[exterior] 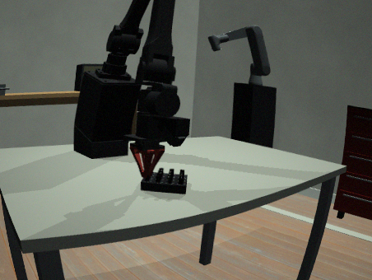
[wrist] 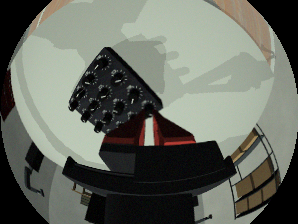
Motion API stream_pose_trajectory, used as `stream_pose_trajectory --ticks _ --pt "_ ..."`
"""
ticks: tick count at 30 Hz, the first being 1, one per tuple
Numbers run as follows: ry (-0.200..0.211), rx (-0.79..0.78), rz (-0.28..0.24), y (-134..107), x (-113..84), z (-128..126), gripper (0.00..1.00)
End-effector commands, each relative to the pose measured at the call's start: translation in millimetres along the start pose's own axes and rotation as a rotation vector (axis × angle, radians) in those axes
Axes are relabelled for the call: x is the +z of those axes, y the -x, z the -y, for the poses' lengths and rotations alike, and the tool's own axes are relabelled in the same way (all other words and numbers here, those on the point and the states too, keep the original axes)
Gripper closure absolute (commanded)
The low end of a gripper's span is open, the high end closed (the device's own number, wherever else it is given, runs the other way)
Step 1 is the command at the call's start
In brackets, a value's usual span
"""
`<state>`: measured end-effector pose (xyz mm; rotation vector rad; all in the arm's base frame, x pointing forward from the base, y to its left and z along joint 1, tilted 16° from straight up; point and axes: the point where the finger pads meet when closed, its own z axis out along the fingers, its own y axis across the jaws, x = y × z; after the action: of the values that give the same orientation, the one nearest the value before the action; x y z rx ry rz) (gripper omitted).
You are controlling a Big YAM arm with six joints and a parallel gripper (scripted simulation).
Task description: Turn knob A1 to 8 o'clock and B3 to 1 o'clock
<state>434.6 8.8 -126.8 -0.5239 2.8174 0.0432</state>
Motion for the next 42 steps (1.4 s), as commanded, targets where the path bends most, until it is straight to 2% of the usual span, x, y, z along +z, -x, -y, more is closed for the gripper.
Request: stream_pose_trajectory --ticks 1,17,32,42 --pt "0.001 -0.131 0.021 11.4 0.6 -0.5 0.92" --pt "-0.002 -0.476 0.02 11.1 0.7 -0.7 0.92" --pt "-0.004 -0.665 0.02 10.8 0.8 -0.8 0.92" --pt "-0.005 -0.723 0.019 10.7 0.8 -0.7 0.92"
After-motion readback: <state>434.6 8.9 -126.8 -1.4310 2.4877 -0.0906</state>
